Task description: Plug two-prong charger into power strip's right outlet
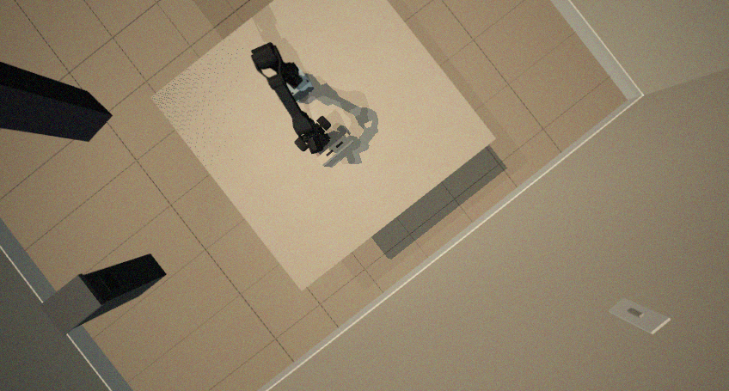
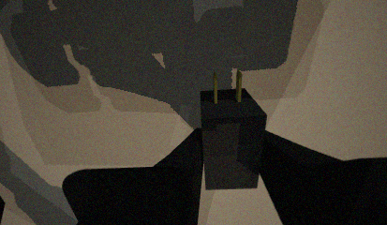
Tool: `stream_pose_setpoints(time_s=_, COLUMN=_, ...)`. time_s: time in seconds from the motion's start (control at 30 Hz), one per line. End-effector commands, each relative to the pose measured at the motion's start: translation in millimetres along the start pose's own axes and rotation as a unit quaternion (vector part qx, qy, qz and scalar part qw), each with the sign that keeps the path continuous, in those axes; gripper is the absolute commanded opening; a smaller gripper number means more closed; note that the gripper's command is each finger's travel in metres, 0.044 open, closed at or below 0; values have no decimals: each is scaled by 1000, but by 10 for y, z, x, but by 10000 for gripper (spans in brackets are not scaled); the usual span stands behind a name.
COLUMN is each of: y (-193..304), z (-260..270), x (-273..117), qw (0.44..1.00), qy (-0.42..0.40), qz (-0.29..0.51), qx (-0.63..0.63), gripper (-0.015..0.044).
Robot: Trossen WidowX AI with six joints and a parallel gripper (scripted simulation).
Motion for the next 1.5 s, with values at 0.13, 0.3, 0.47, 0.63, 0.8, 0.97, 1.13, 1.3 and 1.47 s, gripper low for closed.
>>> stream_pose_setpoints(time_s=0.13, y=-88, z=-34, x=8, qw=1000, qy=-4, qz=0, qx=8, gripper=0)
stream_pose_setpoints(time_s=0.3, y=-139, z=-54, x=7, qw=1000, qy=-4, qz=0, qx=13, gripper=0)
stream_pose_setpoints(time_s=0.47, y=-190, z=-74, x=7, qw=1000, qy=-4, qz=0, qx=17, gripper=0)
stream_pose_setpoints(time_s=0.63, y=-242, z=-91, x=8, qw=1000, qy=-4, qz=0, qx=21, gripper=0)
stream_pose_setpoints(time_s=0.8, y=-294, z=-107, x=9, qw=1000, qy=-5, qz=0, qx=26, gripper=0)
stream_pose_setpoints(time_s=0.97, y=-347, z=-120, x=11, qw=1000, qy=-5, qz=0, qx=30, gripper=0)
stream_pose_setpoints(time_s=1.13, y=-381, z=-125, x=12, qw=999, qy=-5, qz=0, qx=33, gripper=0)
stream_pose_setpoints(time_s=1.3, y=-386, z=-123, x=12, qw=999, qy=-5, qz=0, qx=33, gripper=0)
stream_pose_setpoints(time_s=1.47, y=-386, z=-123, x=12, qw=999, qy=-5, qz=0, qx=33, gripper=0)
Point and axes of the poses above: the point midway between the two fingers, 35 mm back from their tips, its own x axis out along the fingers, its own z axis across the jaws, y = z × x, the point moved 8 cm from there along -x, back along the fingers, and after that the axes turned 15 degrees about -x, right-handed, at the moved point
